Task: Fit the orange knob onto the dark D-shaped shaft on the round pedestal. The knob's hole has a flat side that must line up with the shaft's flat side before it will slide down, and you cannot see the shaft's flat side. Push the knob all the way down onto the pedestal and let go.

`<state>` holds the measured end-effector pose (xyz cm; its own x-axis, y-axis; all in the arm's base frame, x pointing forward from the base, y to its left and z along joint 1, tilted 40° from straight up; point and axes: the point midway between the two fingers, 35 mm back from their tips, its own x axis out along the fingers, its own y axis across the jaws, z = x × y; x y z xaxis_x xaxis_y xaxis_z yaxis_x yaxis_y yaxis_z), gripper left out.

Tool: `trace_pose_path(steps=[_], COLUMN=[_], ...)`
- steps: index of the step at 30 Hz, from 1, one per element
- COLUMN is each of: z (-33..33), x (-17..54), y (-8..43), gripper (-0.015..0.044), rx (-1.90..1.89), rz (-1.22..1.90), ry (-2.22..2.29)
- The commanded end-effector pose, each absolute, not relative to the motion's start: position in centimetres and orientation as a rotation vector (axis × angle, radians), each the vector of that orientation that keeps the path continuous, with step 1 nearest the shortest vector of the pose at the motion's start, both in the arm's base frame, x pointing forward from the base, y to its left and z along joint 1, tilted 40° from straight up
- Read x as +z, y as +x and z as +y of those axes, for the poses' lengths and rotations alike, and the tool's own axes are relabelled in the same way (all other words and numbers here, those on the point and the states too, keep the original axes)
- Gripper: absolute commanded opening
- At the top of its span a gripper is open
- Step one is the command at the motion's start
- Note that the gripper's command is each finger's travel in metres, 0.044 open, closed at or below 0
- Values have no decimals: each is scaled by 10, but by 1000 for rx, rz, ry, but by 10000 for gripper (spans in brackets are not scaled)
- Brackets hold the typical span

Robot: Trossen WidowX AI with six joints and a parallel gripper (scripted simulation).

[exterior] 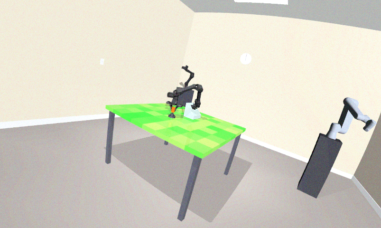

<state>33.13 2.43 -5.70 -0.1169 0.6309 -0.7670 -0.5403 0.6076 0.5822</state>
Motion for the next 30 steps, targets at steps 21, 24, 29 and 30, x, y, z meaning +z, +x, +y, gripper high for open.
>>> trace_pose_path(steps=[21, 24, 29, 30], z=[27, 27, 27, 26], x=[-59, -59, -59, -58], y=[331, 331, 331, 331], gripper=[0, 0, 0, 0], rx=[1030, 1030, 1030, 1030], rz=[1336, 1336, 1336, 1336], ry=[50, 50, 50, 50])
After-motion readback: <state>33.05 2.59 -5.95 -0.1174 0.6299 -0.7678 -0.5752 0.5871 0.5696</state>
